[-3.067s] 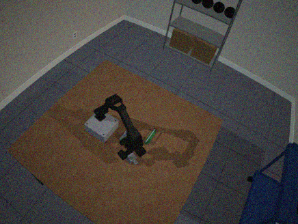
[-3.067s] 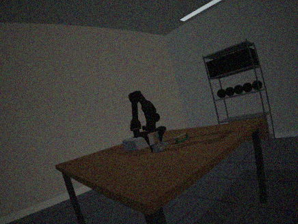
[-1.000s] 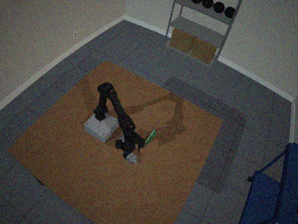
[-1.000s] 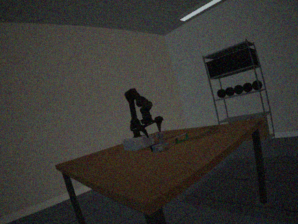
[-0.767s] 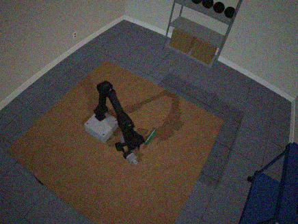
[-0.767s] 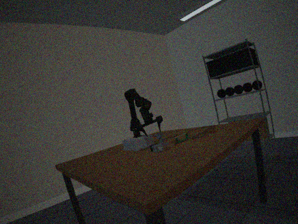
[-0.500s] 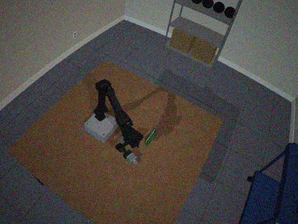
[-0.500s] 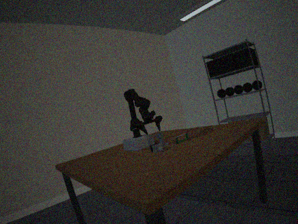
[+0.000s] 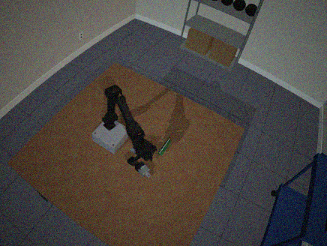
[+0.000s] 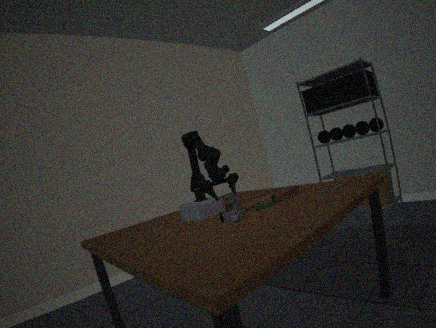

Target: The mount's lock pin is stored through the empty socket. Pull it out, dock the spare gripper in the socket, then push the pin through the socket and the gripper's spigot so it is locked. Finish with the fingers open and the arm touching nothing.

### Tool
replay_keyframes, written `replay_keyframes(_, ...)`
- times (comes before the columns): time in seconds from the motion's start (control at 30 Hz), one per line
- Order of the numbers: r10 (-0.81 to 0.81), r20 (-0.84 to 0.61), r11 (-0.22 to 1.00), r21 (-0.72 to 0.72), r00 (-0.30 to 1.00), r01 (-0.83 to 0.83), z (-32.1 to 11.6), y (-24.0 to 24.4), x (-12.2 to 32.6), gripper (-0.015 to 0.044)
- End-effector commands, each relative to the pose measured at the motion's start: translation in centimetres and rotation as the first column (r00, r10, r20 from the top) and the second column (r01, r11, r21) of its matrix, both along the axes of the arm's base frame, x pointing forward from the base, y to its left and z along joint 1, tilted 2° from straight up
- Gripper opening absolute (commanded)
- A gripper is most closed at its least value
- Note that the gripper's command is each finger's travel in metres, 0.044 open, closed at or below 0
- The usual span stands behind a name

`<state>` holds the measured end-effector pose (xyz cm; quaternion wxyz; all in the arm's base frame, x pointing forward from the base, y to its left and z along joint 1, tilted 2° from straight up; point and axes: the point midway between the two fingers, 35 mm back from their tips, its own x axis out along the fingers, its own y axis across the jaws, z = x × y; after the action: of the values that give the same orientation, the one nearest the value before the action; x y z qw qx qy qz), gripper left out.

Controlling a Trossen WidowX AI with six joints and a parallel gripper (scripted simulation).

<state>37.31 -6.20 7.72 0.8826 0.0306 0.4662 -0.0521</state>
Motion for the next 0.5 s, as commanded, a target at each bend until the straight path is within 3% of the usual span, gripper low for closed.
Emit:
replay_keyframes(0.0, 0.006, -0.021, 1.000, 0.001, 1.000, -0.006, -3.8, 0.1, -0.2, 0.0440)
replay_keyframes(0.47, 0.006, -0.020, 1.000, 0.000, 1.000, -0.006, -6.4, 0.1, -0.2, 0.0440)
